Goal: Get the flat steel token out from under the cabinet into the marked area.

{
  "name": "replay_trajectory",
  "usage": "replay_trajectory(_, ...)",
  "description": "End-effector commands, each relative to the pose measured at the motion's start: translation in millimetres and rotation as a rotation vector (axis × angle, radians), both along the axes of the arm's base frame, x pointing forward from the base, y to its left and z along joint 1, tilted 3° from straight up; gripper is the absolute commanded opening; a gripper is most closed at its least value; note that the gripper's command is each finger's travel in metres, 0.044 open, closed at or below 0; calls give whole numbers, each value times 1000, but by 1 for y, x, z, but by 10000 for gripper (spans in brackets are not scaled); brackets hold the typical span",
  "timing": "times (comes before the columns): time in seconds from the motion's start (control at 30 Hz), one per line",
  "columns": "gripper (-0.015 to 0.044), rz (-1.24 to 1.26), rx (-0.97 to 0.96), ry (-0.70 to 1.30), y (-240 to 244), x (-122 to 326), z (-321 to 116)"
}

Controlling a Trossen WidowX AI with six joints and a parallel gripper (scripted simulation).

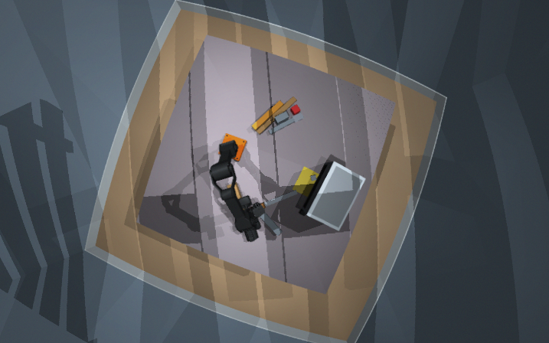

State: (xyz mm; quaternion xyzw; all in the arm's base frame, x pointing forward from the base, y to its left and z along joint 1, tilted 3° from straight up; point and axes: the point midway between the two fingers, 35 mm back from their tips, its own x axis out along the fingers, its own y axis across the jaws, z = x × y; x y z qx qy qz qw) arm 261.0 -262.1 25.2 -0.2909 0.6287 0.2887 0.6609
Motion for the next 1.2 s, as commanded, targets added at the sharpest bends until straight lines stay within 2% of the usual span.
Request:
replay_trajectory(0.0, 270, 3, 3, -4, 1, 1, -1)
replay_trajectory(0.13, 270, 7, 3, -4, 2, 2, -4)
replay_trajectory(0.3, 139, 3, -1, -2, 1, 1, -1)
replay_trajectory(0.57, 85, 3, -1, -2, 1, 1, -1)
replay_trajectory(0.67, 6, 3, -1, -2, 1, 1, -1)
replay_trajectory(1.17, 0, 13, 2, -4, 14, 13, -1)
